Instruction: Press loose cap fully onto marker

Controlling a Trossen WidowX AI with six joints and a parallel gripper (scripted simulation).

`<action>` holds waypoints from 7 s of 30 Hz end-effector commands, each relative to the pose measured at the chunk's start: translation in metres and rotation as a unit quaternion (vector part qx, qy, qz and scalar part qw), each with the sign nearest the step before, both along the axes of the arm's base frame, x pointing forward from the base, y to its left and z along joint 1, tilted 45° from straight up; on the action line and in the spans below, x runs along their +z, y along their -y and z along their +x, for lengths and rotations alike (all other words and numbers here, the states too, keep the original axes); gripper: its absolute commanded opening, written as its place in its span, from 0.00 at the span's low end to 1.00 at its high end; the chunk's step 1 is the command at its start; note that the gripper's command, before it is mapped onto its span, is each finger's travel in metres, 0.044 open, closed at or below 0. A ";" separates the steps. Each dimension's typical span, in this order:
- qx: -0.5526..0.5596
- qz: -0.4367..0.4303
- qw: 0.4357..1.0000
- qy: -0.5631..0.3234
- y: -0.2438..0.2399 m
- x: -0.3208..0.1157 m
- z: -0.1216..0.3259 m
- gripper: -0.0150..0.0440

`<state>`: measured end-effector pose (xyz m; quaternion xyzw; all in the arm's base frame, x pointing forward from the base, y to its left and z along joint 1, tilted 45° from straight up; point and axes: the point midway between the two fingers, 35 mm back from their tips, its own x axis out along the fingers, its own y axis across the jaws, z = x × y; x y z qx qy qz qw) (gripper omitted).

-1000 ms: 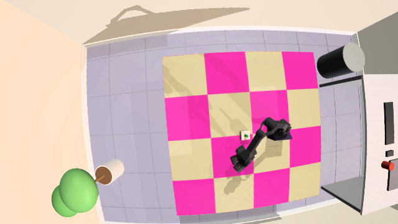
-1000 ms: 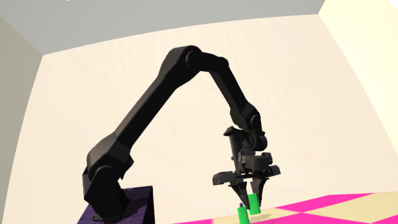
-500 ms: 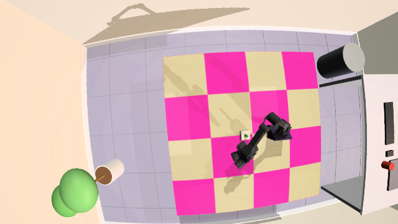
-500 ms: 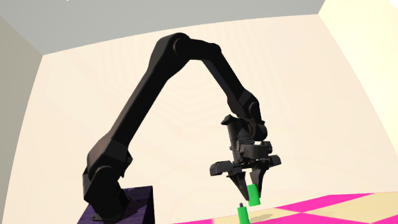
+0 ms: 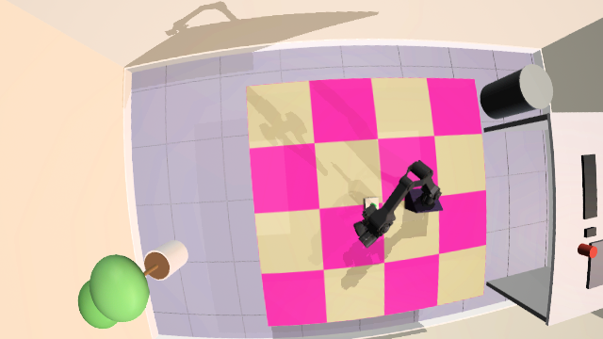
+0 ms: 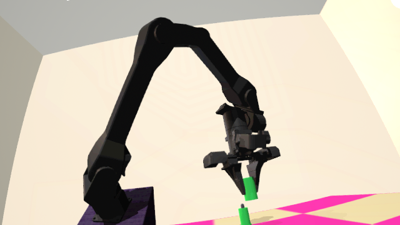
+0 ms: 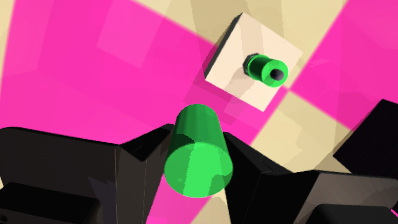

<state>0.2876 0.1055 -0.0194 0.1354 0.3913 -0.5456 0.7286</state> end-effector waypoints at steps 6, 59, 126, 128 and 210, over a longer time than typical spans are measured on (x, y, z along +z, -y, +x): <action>0.003 -0.005 1.000 -0.004 0.013 0.022 -0.011 0.25; 0.003 -0.006 1.000 -0.004 0.068 0.012 -0.021 0.25; 0.003 -0.007 1.000 -0.004 0.073 0.007 -0.021 0.25; 0.003 -0.007 1.000 -0.004 0.073 0.007 -0.021 0.25; 0.416 -0.061 0.812 -0.404 0.026 0.055 -0.026 0.25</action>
